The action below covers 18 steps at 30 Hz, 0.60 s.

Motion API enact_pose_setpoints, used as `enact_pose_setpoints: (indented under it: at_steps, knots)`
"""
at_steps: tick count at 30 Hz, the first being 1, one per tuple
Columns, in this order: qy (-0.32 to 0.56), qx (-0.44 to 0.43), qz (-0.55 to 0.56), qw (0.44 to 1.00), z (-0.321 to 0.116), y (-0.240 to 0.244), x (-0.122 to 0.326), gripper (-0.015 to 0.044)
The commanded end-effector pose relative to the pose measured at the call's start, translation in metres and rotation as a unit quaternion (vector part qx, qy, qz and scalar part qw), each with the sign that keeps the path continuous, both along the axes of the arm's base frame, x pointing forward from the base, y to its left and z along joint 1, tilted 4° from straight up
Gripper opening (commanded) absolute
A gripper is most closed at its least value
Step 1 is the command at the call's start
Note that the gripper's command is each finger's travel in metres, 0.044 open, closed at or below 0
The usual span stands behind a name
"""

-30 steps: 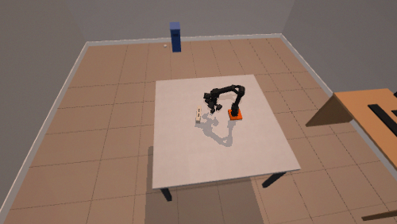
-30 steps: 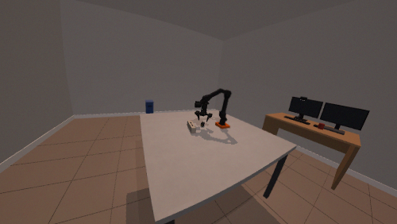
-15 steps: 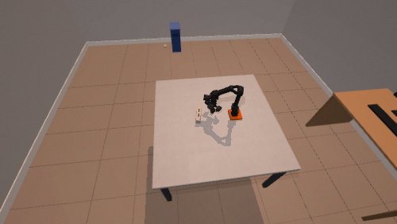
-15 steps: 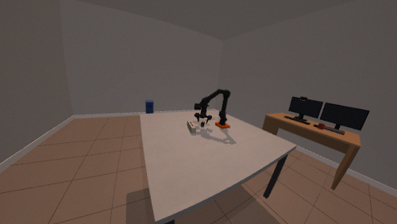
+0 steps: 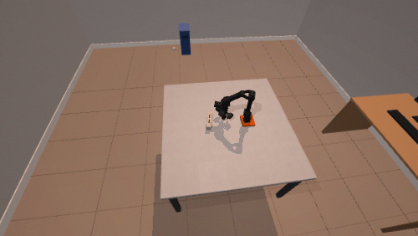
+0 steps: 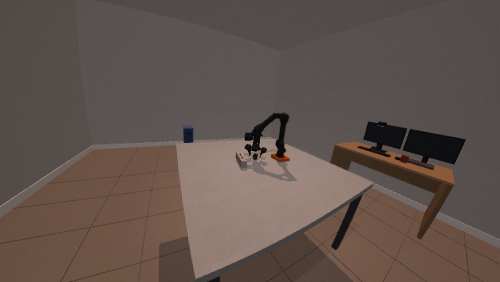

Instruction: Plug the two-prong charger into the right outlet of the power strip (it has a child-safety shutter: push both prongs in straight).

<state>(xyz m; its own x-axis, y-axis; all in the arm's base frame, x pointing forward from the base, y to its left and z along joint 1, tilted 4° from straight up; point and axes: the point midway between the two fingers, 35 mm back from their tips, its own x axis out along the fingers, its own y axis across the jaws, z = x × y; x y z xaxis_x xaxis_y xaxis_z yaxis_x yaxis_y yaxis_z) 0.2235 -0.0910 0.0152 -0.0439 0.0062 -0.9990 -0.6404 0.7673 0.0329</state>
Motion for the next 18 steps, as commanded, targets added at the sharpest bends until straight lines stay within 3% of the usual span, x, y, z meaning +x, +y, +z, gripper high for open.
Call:
enact_pose_setpoints:
  at_steps: [1, 2, 13, 18]
  knots:
    - [0.004, 0.005, -0.003, 1.000, -0.0035, 0.0020, -0.0023, 0.0440]
    - [0.004, 0.005, -0.003, 1.000, -0.0035, 0.0020, -0.0023, 0.0440]
    - [0.001, 0.000, 0.000, 1.000, -0.0007, 0.0002, -0.0004, 0.0151]
    - [0.001, 0.000, 0.000, 1.000, -0.0007, 0.0002, -0.0004, 0.0118]
